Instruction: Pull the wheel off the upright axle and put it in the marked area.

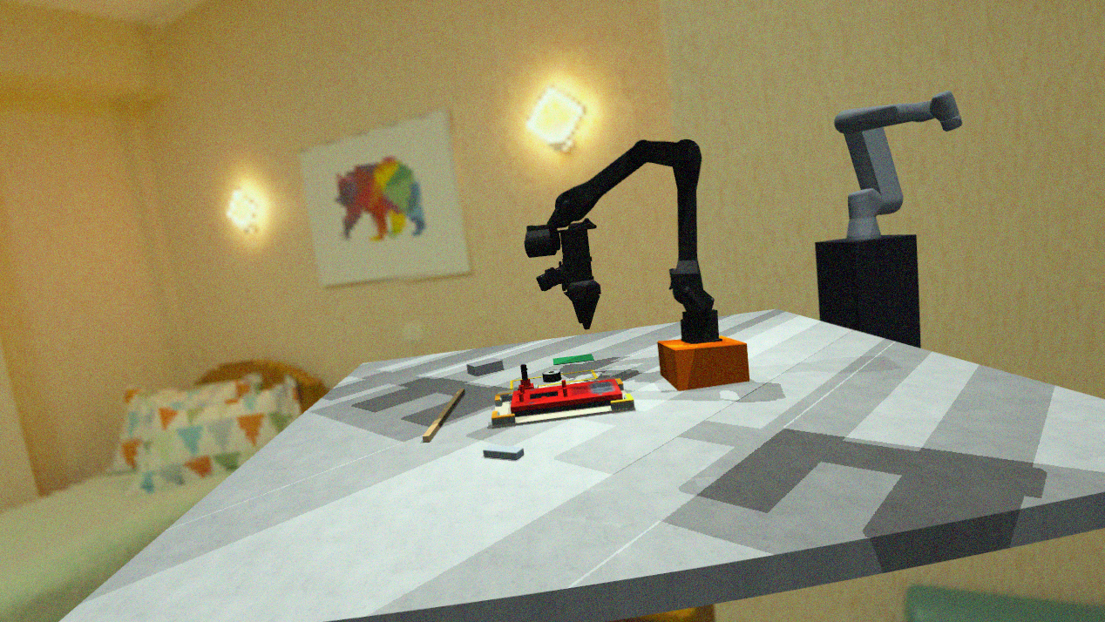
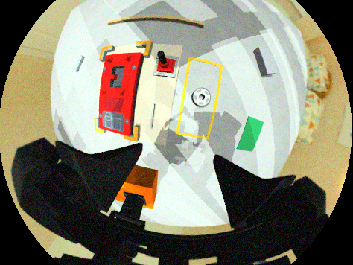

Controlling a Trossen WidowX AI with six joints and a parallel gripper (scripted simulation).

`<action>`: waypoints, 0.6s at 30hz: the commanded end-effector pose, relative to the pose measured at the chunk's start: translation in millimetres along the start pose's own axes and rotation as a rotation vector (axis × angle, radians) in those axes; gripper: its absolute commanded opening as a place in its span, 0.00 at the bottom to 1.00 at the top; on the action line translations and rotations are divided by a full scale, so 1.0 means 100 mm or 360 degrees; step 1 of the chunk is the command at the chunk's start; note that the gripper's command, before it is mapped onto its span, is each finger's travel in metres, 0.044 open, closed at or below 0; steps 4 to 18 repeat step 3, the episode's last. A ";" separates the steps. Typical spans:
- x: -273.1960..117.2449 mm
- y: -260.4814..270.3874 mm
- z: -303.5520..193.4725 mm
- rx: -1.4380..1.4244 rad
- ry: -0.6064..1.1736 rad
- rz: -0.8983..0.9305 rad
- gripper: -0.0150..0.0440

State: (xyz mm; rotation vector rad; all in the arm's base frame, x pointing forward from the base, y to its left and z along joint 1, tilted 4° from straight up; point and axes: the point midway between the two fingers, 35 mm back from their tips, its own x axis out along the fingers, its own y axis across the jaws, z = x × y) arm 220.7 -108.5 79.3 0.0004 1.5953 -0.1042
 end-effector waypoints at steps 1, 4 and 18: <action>0.01 0.00 -0.01 0.0007 0.0008 -0.0002 1.00; 0.01 0.00 -0.01 0.0007 0.0008 -0.0002 1.00; 0.01 0.00 -0.01 0.0007 0.0008 -0.0002 1.00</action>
